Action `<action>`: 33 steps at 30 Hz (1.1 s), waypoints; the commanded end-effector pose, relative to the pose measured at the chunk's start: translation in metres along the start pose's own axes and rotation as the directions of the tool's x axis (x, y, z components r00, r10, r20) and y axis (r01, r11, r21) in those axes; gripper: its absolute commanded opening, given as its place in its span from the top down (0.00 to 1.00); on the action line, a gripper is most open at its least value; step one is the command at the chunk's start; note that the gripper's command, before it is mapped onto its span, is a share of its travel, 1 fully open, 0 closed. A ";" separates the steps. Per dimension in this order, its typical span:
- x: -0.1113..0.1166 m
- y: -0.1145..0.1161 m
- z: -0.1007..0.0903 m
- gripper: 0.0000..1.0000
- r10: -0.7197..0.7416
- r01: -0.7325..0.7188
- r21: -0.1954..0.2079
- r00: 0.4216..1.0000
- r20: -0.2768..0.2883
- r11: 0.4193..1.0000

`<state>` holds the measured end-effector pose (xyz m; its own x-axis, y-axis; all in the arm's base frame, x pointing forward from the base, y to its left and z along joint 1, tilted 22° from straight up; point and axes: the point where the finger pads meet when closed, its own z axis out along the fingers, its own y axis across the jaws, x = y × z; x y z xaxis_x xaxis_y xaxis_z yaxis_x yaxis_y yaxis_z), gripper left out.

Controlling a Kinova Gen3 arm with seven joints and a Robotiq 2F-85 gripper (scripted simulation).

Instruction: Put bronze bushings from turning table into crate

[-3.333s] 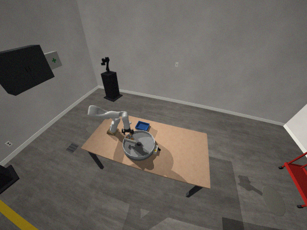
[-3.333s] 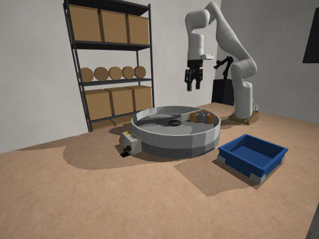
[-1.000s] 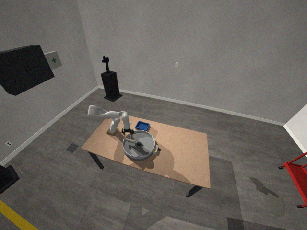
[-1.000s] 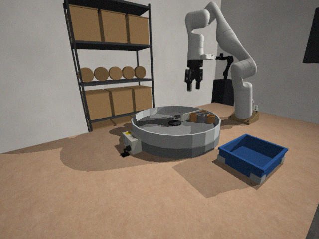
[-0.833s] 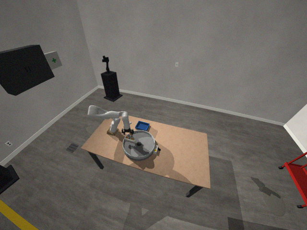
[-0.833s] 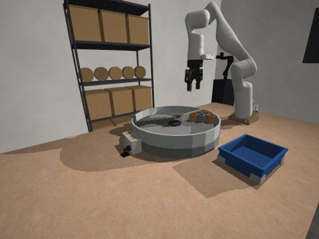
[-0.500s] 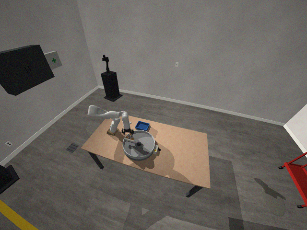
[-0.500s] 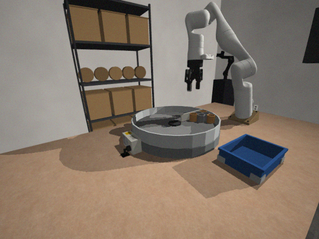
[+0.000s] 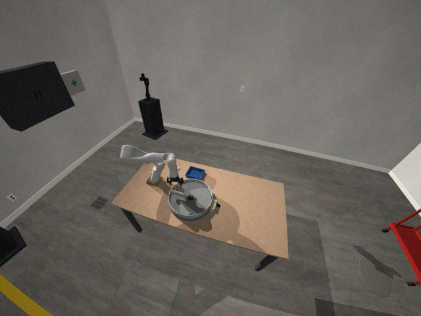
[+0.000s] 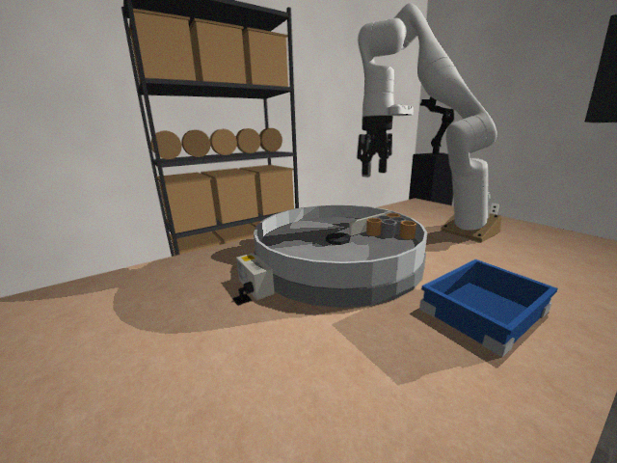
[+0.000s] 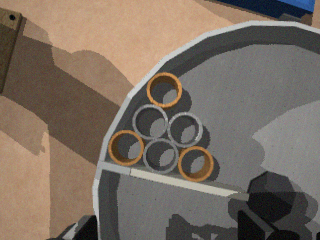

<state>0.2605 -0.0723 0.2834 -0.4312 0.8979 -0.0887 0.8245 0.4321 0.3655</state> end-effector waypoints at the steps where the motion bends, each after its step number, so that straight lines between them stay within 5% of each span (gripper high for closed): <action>1: 0.000 0.000 0.000 0.00 0.000 0.000 0.000 1.000 0.000 1.000; 4: 0.000 0.000 0.000 0.00 0.000 0.000 0.000 1.000 0.000 1.000; 5: 0.010 0.002 0.005 0.81 0.000 0.000 0.000 1.000 0.000 1.000; 9: 0.053 0.008 0.026 0.81 0.000 0.000 0.000 1.000 0.001 1.000; 21: 0.053 0.008 0.026 0.81 0.000 0.000 0.000 1.000 0.001 1.000; 26: 0.105 0.015 0.052 0.81 0.001 -0.001 -0.001 1.000 0.000 1.000; 33: 0.105 0.015 0.052 0.81 0.001 -0.001 -0.001 1.000 0.000 1.000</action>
<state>0.2469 0.0326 0.2329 -0.4262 0.9011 -0.0798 0.8257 0.4236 0.3726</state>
